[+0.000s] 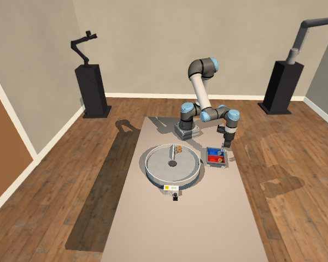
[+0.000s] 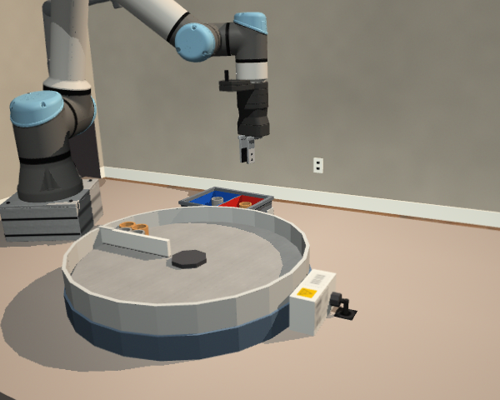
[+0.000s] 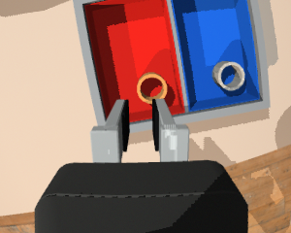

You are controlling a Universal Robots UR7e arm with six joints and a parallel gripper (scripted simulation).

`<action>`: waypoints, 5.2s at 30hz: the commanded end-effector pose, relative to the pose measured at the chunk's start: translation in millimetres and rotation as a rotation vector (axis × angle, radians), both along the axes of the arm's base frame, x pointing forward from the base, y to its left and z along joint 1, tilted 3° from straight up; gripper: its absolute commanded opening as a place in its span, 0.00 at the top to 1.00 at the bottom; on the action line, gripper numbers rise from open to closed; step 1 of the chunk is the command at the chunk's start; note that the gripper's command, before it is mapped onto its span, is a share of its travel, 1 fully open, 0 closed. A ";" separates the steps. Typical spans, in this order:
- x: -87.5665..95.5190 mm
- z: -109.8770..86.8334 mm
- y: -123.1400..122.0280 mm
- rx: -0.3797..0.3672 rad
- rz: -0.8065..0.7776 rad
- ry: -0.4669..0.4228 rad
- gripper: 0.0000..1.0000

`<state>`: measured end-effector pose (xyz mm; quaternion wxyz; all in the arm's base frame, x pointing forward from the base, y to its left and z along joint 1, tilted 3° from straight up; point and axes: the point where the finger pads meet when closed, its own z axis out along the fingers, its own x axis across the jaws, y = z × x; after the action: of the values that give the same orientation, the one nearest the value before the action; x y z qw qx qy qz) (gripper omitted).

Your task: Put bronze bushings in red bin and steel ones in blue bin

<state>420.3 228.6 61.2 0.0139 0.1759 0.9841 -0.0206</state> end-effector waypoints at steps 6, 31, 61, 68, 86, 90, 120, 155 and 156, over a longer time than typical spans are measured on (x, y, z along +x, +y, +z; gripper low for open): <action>0.4 0.5 0.1 0.001 0.000 -0.001 0.58; -27.6 1.5 -131.5 -0.002 0.097 0.003 0.60; -59.9 2.5 -283.4 -0.004 0.209 0.009 0.60; -66.4 2.7 -313.8 -0.004 0.232 0.010 0.60; -74.9 0.2 -353.1 -0.006 0.260 0.012 0.60; -74.7 -11.5 -354.1 -0.006 0.260 0.012 0.60; -74.2 -40.8 -356.7 -0.006 0.261 0.012 0.60; -73.7 -67.8 -357.9 -0.006 0.261 0.012 0.60; -73.7 -67.8 -357.9 -0.006 0.261 0.012 0.60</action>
<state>346.1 -129.0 -4.5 0.0104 0.0460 0.9986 -0.0223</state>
